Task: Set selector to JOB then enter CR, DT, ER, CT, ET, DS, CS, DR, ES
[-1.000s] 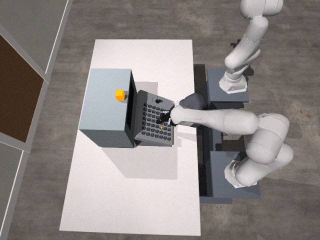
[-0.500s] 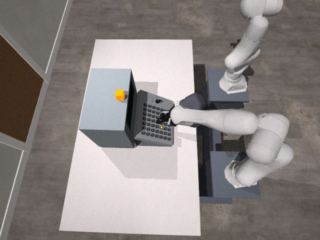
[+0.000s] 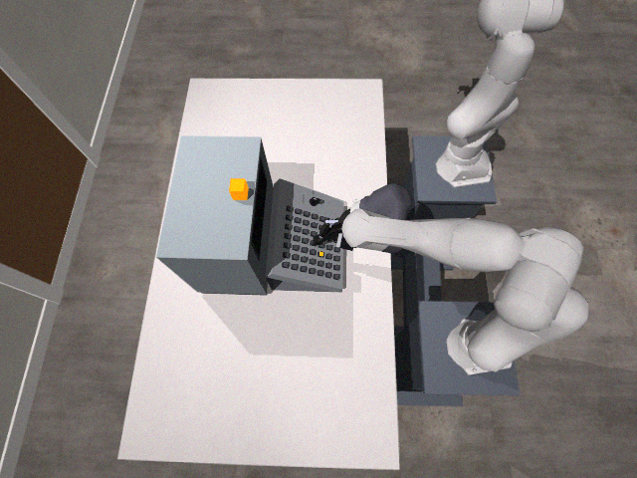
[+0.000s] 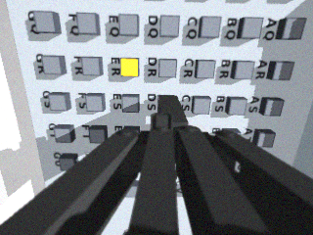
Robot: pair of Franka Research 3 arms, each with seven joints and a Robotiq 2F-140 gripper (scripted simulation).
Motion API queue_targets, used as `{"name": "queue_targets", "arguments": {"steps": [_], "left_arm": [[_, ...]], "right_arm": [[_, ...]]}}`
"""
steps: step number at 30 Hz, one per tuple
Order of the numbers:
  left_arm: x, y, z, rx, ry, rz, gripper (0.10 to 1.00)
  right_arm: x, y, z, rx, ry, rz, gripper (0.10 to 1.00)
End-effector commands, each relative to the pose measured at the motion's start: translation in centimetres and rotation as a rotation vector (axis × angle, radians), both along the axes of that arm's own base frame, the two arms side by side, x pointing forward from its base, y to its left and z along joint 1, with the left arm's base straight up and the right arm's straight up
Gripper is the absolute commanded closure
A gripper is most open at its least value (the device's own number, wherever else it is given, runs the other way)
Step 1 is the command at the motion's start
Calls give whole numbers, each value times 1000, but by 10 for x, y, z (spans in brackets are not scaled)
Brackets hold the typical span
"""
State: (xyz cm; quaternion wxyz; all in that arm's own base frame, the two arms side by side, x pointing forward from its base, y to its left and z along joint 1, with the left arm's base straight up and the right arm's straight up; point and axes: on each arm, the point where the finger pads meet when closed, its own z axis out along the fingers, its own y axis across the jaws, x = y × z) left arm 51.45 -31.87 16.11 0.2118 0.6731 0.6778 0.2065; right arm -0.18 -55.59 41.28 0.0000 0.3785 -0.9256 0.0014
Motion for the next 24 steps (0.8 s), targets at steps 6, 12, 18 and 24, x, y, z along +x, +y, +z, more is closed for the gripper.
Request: {"name": "queue_targets", "arguments": {"steps": [6,12,18,24], "left_arm": [[-7,1,9,9,2,-3,999],[-11,1,14,9,2,-3,999],[-12,1,16,9,2,-4,999],[-12,-3,16,-11,3,26,999]], "right_arm": [[-1,1,0,3,1,4,98],[-1,1,0,3,1,4,98],[-1,1,0,3,1,4,98],[-1,1,0,3,1,4,98]]}}
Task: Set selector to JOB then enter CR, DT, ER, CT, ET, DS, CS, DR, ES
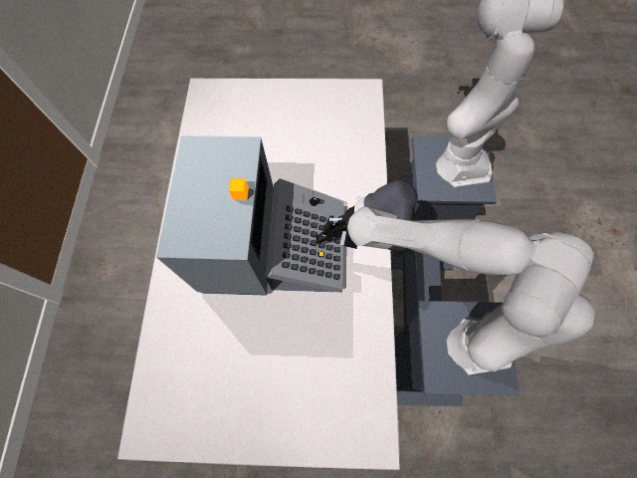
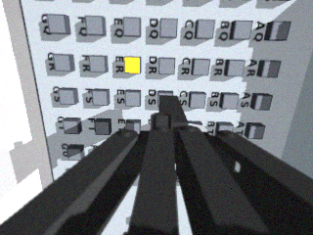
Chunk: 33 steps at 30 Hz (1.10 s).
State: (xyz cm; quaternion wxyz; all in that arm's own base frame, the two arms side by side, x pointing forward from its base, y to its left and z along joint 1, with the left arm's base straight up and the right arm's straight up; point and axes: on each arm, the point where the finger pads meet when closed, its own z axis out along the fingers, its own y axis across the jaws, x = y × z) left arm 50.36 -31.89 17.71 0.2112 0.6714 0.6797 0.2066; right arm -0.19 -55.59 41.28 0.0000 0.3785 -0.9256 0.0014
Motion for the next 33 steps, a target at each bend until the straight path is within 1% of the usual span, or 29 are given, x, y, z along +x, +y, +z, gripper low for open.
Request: {"name": "queue_targets", "arguments": {"steps": [1,2,3,4,7,11,14,16,17,20,21,31,33], "left_arm": [[-1,-7,1,-34,2,56,999],[-1,-13,1,-69,2,107,999],[-2,-21,2,-116,2,175,999],[-2,-32,3,-173,2,258,999],[-4,-70,8,-237,9,334,999],[-6,-124,14,-323,23,406,999],[-8,-150,17,-385,35,452,999],[-8,-150,17,-385,35,452,999],[-8,-155,17,-433,45,500,999],[-8,-159,18,-479,55,567,999],[-8,-159,18,-493,58,591,699],[-8,-159,18,-629,71,837,699],[-8,-159,18,-629,71,837,699]], "right_arm": [[-1,1,0,3,1,4,98],[-1,1,0,3,1,4,98],[-1,1,0,3,1,4,98],[-1,1,0,3,1,4,98],[-1,1,0,3,1,4,98],[-1,1,0,3,1,4,98],[-1,1,0,3,1,4,98],[-1,1,0,3,1,4,98],[-1,1,0,3,1,4,98],[-1,1,0,3,1,4,98],[-1,1,0,3,1,4,98],[-1,1,0,3,1,4,98],[-1,1,0,3,1,4,98]]}}
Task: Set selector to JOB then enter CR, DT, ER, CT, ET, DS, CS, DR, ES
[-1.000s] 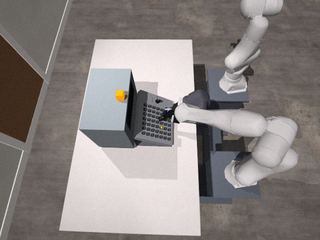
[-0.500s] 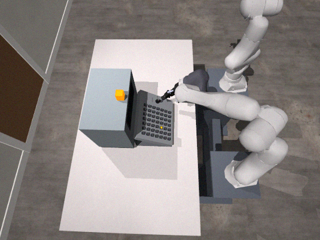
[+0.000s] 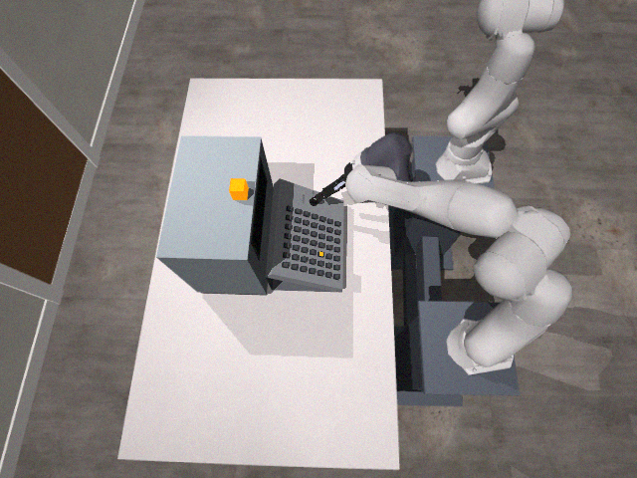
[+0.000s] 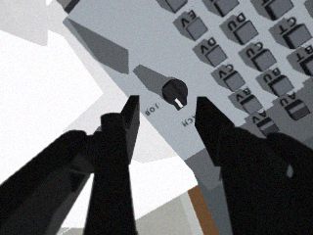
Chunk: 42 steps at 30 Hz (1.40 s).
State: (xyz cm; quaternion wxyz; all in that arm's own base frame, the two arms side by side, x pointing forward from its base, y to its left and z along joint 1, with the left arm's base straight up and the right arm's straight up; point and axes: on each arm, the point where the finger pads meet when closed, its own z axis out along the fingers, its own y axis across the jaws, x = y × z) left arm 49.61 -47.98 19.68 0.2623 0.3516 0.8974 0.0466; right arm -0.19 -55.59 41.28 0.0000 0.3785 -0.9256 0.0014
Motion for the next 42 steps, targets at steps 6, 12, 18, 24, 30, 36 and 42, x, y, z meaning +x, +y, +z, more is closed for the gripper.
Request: {"name": "queue_targets", "arguments": {"steps": [6,12,18,24,30,36,42], "left_arm": [[0,2,-2,-171,-5,368,699],[0,2,-2,-230,-8,499,699],[0,2,-2,-285,-21,621,699],[0,2,-2,-303,-28,660,699],[0,2,-2,-303,-28,660,699],[0,2,-2,-303,-28,660,699],[0,2,-2,-303,-28,660,699]], "right_arm": [[-1,1,0,3,1,4,98],[-1,1,0,3,1,4,98],[-1,1,0,3,1,4,98],[-1,1,0,3,1,4,98],[-1,1,0,3,1,4,98],[-1,1,0,3,1,4,98],[-1,1,0,3,1,4,98]]}}
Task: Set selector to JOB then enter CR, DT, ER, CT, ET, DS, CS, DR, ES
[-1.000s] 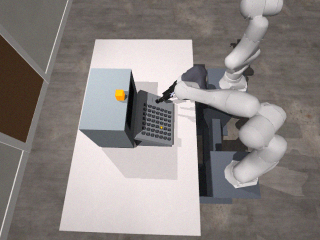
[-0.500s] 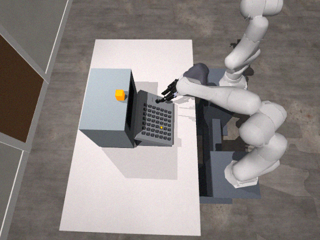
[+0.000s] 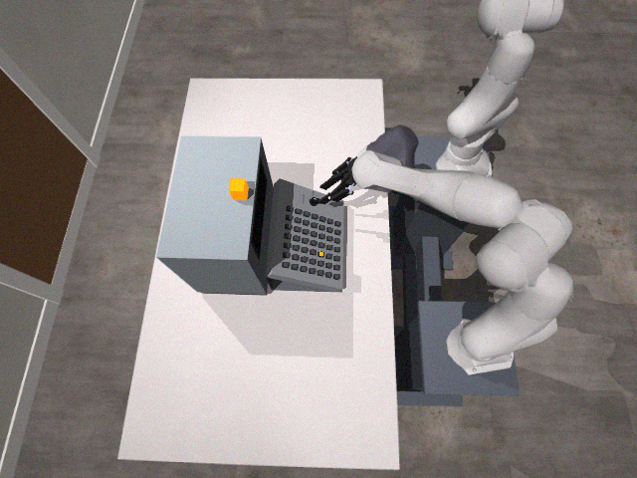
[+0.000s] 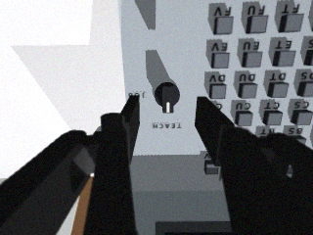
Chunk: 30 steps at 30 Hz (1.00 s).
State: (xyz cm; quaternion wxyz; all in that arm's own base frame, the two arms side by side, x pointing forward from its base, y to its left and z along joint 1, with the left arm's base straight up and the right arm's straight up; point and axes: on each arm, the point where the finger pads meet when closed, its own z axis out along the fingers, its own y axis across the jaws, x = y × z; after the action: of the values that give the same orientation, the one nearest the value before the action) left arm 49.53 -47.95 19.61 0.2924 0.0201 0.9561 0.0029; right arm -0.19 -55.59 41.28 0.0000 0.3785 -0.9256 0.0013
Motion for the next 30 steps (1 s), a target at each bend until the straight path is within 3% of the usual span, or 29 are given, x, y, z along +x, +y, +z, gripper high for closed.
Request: {"name": "queue_targets", "arguments": {"steps": [1,30], "left_arm": [[0,2,-1,-17,-5,37,699],[4,2,-6,-17,-5,37,699]], "right_arm": [[-1,1,0,2,1,4,98],[-1,1,0,2,1,4,98]]}}
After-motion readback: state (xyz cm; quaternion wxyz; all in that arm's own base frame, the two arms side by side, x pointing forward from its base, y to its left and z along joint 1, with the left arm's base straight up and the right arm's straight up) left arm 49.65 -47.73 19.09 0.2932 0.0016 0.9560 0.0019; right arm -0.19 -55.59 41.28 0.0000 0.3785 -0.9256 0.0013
